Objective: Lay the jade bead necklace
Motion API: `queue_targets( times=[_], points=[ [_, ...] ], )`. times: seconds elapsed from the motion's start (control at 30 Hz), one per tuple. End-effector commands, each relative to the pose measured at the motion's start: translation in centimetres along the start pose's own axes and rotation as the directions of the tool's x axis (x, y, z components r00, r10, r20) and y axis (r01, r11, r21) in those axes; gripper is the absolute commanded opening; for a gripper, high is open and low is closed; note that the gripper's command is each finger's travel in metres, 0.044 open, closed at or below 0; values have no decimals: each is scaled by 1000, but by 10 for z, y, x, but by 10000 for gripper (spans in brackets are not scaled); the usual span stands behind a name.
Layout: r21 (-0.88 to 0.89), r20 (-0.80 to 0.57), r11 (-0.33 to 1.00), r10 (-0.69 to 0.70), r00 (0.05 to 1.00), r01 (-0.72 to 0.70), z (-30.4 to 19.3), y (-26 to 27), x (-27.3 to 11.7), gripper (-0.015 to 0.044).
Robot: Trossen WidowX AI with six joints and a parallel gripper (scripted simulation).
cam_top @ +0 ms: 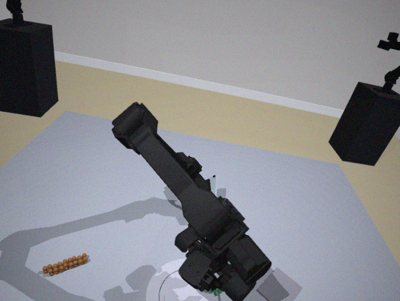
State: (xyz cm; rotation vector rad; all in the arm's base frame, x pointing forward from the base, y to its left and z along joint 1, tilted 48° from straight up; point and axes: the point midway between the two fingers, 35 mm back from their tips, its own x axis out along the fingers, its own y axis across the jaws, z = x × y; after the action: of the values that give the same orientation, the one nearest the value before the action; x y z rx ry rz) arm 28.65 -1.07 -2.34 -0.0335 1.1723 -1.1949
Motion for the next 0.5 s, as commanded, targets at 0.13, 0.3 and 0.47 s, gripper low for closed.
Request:
queue_targets(
  times=[0.13, 0.3, 0.47],
  points=[
    [-2, 4, 1000, 4, 1000, -4, 0, 1, 4, 200],
    [-3, 4, 1000, 2, 1000, -2, 0, 1, 13, 200],
    [-5, 5, 1000, 0, 1000, 0, -1, 1, 21, 200]
  ],
)
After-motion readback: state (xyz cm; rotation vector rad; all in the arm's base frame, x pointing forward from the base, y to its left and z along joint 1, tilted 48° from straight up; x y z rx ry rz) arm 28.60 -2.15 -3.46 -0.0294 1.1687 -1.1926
